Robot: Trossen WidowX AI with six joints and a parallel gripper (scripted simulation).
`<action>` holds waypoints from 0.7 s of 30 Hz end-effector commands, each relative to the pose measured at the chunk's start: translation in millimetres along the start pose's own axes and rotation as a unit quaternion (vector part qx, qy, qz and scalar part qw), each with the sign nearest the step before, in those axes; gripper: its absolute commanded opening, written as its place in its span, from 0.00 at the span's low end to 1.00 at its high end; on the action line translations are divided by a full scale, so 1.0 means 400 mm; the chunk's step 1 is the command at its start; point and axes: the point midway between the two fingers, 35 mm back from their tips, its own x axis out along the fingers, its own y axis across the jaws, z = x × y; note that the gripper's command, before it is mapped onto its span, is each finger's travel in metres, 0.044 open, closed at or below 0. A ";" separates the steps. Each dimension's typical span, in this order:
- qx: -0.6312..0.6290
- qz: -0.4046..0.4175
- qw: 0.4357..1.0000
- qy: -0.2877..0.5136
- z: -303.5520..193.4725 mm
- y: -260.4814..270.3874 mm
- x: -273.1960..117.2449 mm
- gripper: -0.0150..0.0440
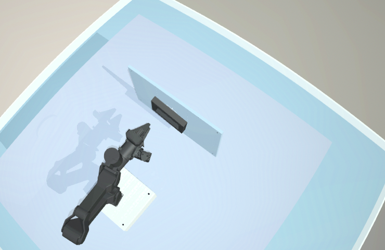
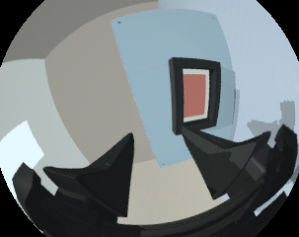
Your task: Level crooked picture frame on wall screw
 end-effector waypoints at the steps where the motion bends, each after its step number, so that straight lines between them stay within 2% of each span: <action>1: -0.003 -0.003 1.000 0.001 -0.001 -0.015 0.036 0.69; 14: -0.003 -0.002 1.000 0.001 0.019 -0.121 0.159 0.69; 21: -0.003 -0.002 1.000 0.001 0.027 -0.149 0.174 0.69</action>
